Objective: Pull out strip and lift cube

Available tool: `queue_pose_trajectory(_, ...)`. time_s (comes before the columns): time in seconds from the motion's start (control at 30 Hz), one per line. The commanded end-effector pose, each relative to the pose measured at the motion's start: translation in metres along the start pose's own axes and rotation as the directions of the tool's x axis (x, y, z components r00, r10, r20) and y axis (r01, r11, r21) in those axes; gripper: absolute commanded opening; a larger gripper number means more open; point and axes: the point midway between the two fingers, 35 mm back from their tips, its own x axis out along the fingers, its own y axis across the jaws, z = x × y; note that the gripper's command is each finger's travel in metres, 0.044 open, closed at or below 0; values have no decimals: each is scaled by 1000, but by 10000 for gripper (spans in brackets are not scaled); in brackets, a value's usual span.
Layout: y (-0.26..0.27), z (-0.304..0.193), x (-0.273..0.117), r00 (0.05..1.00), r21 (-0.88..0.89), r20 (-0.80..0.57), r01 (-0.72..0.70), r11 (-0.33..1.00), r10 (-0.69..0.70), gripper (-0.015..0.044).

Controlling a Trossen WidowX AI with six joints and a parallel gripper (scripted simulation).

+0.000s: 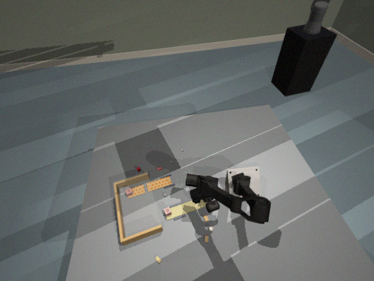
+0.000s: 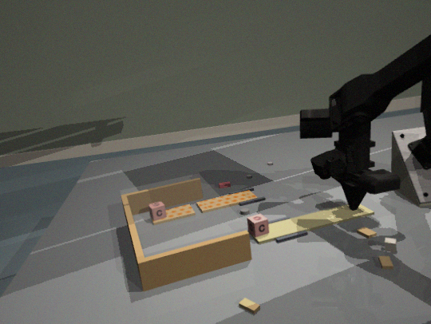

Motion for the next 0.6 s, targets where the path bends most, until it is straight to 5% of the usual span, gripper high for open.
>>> queue_pose_trajectory(0.0, 1, -9, 3, 1000, 9, -26, 1, 1000, -1, 0)
queue_pose_trajectory(0.57, -1, 1, -6, 1000, 2, -4, 3, 1000, -3, 0)
